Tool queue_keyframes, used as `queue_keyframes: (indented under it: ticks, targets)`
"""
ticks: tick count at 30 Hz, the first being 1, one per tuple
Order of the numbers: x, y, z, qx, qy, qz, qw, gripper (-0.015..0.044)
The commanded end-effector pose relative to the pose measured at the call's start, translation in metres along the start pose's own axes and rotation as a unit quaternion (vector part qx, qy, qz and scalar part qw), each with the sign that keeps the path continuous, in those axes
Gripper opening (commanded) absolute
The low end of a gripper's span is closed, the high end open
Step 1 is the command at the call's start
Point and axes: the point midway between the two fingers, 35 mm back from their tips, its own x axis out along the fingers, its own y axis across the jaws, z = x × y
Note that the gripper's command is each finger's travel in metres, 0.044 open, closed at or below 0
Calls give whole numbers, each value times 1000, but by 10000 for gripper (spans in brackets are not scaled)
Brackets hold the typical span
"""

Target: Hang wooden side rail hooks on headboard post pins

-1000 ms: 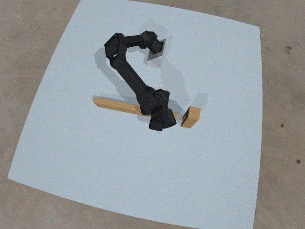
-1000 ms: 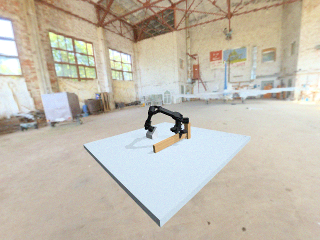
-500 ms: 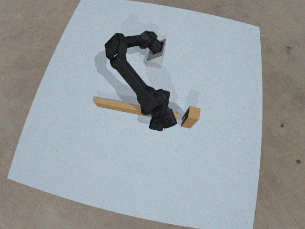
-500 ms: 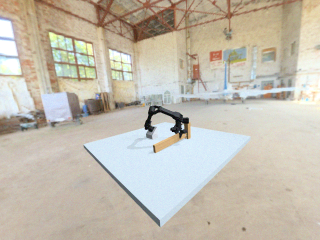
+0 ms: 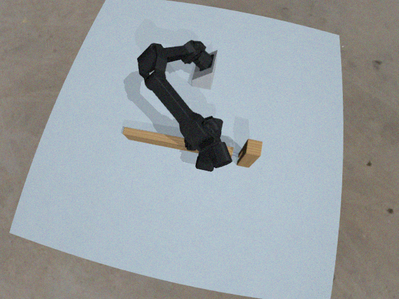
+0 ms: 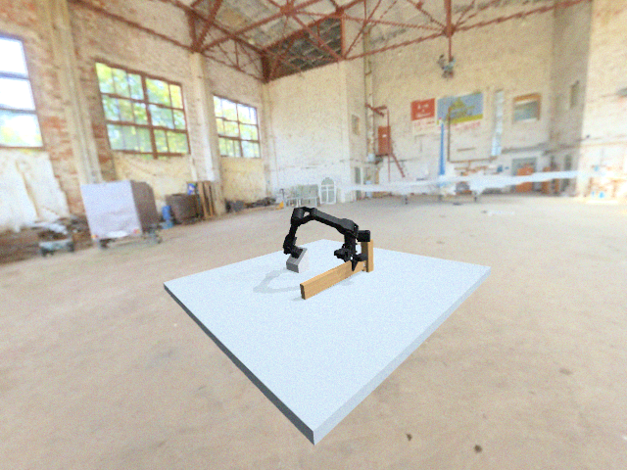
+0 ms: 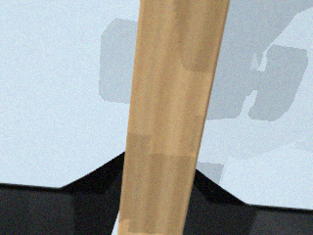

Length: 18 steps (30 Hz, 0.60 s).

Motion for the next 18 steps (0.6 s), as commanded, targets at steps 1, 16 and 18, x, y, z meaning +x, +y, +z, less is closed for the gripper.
queue_keyframes:
  ticks: [1, 16, 18]
  targets:
    - [-4, -1, -4, -2, 2, 4, 1000, 0]
    - [-3, 0, -5, -2, 2, 4, 1000, 0]
    - [-3, 0, -5, -2, 2, 4, 1000, 0]
